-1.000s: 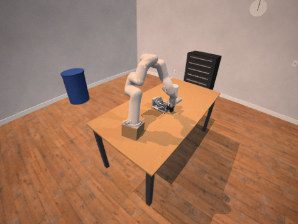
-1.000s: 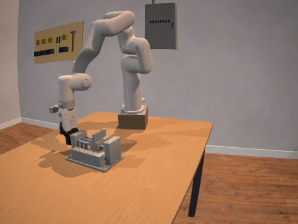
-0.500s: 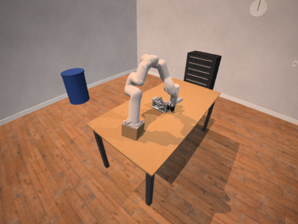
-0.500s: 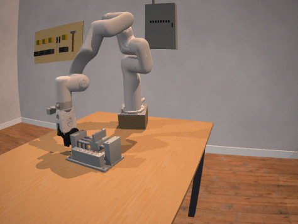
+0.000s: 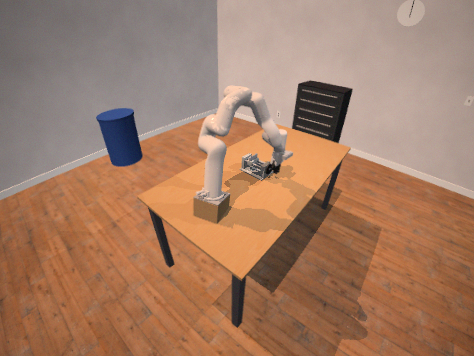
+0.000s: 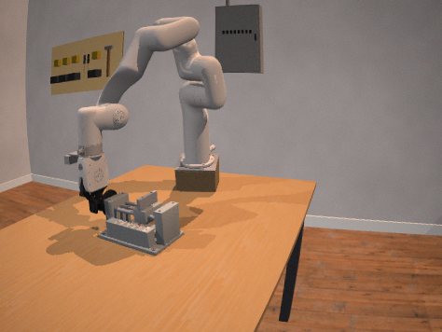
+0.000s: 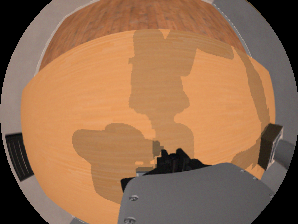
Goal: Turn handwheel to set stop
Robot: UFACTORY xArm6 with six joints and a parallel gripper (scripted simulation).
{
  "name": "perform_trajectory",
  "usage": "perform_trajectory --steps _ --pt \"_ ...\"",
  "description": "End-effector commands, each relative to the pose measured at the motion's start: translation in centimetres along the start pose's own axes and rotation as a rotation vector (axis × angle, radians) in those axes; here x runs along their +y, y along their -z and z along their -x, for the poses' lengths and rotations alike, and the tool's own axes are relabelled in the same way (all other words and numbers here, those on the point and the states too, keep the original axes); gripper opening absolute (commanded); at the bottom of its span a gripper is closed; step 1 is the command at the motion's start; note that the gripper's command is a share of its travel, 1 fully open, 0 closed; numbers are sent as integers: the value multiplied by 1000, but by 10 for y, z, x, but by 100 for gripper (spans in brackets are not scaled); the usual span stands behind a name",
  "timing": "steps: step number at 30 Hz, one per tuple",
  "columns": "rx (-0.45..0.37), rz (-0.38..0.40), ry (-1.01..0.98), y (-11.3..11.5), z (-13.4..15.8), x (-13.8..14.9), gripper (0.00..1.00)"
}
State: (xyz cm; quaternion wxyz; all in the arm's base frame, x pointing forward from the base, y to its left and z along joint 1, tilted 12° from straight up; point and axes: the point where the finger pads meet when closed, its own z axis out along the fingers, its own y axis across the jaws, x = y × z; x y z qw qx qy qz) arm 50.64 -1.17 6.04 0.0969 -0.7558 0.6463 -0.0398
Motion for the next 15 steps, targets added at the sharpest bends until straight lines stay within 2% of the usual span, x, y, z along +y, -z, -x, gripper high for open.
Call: perform_trajectory --steps 1,15 --pt "0 1 -1 11 0 -1 6" --pt "0 1 -1 28 0 9 6"
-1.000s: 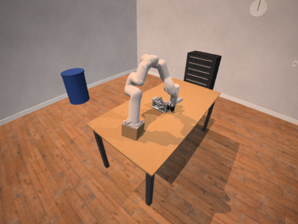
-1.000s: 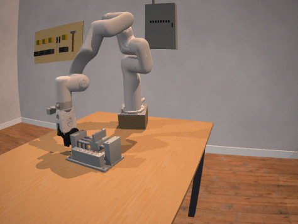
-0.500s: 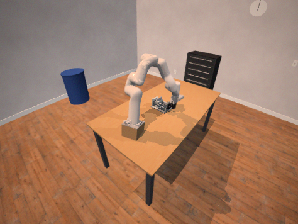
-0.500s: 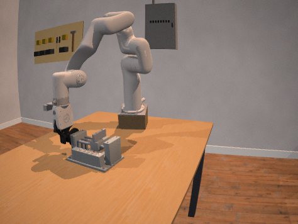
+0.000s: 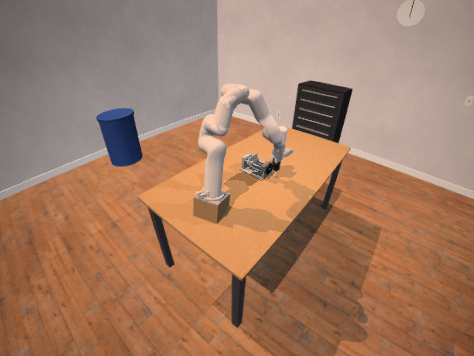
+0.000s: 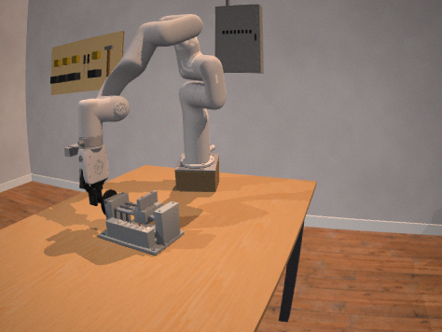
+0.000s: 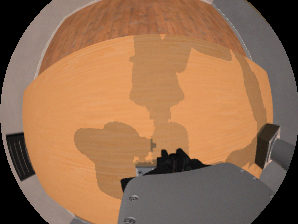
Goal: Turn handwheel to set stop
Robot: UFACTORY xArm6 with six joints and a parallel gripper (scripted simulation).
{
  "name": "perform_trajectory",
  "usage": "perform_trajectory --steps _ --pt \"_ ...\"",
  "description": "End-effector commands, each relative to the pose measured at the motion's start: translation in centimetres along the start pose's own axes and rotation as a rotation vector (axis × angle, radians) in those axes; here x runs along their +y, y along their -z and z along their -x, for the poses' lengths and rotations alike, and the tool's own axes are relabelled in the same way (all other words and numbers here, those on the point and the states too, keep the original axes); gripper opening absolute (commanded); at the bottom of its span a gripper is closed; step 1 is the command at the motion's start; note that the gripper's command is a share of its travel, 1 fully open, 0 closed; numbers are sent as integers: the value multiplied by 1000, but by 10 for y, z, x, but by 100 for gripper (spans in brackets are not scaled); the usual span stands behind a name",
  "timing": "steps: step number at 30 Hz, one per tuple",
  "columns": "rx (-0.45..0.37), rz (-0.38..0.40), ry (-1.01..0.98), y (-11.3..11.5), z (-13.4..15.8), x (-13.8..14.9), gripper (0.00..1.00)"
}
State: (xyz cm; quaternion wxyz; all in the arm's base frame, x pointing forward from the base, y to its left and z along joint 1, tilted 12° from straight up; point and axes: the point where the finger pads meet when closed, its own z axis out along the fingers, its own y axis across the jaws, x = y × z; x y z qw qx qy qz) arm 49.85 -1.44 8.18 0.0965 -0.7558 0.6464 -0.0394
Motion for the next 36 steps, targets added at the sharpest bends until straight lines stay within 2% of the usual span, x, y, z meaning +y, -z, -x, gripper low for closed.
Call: perform_trajectory --steps 1,19,36 --pt "0 0 0 7 0 6 6" --pt "0 0 0 10 0 32 6" --pt "0 0 0 -14 0 49 6"
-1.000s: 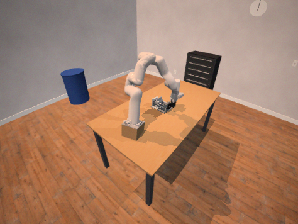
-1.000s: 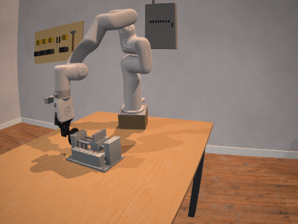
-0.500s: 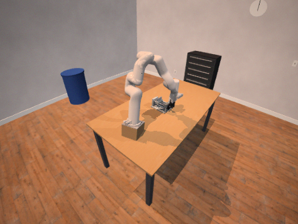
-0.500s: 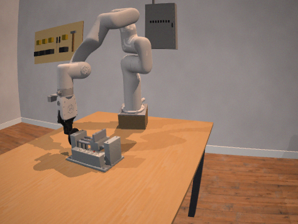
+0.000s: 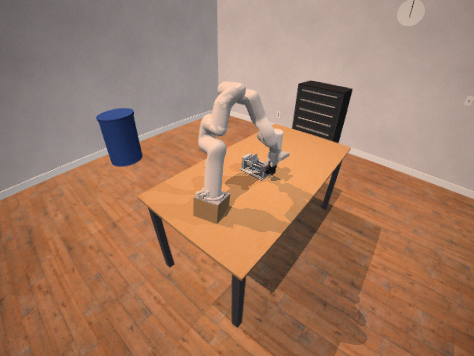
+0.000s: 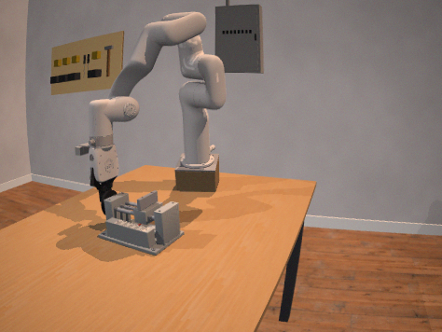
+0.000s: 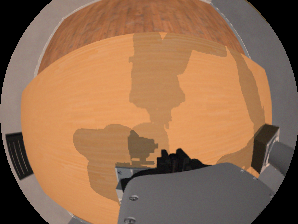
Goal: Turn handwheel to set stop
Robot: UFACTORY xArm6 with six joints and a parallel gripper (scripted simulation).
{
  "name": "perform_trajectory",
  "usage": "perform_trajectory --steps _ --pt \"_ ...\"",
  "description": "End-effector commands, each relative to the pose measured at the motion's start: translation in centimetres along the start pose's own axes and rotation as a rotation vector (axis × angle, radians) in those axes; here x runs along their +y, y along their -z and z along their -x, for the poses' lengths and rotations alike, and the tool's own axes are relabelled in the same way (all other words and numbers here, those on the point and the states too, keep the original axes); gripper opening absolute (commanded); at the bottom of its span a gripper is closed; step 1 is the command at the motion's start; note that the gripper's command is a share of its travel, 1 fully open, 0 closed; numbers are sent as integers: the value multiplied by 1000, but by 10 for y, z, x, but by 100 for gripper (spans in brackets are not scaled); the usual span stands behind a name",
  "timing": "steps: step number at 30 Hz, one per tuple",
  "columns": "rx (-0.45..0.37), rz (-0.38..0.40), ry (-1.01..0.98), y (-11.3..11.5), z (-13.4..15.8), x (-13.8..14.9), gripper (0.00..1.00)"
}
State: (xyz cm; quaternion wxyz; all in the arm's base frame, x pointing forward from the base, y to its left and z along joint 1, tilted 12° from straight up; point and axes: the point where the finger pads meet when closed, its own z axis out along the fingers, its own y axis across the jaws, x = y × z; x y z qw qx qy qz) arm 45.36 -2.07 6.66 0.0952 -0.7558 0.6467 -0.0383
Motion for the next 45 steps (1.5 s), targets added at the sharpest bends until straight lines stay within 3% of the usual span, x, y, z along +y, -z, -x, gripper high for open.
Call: perform_trajectory --steps 1,23,45 --pt "0 -3 0 -10 0 2 6" --pt "0 -3 0 -35 0 -19 6" --pt "0 -3 0 -20 0 -50 6"
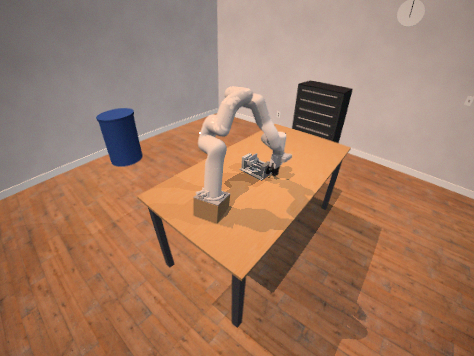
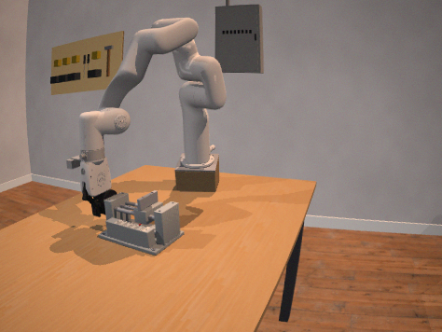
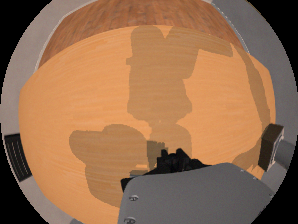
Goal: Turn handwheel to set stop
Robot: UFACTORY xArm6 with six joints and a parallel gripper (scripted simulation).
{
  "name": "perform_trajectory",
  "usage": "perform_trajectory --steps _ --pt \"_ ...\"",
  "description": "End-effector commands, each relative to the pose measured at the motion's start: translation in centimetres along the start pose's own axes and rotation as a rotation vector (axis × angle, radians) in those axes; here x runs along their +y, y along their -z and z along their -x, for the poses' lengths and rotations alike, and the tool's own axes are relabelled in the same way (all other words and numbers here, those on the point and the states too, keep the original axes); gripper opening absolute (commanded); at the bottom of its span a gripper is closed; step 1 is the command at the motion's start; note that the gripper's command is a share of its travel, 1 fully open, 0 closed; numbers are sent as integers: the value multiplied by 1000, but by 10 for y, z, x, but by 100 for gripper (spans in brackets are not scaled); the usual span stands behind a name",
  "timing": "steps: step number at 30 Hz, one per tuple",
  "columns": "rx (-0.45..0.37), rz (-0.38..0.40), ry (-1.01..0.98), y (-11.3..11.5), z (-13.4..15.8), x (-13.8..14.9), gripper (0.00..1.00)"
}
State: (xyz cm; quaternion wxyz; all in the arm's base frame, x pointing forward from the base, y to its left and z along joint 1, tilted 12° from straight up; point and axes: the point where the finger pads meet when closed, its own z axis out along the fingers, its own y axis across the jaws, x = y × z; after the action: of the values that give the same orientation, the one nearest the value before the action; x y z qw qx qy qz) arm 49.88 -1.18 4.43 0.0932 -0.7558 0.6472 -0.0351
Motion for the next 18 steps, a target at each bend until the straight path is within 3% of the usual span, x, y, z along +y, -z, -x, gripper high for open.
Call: perform_trajectory --steps 1,18 --pt "2 -10 1 13 0 -10 6" --pt "2 -10 1 42 0 -2 6"
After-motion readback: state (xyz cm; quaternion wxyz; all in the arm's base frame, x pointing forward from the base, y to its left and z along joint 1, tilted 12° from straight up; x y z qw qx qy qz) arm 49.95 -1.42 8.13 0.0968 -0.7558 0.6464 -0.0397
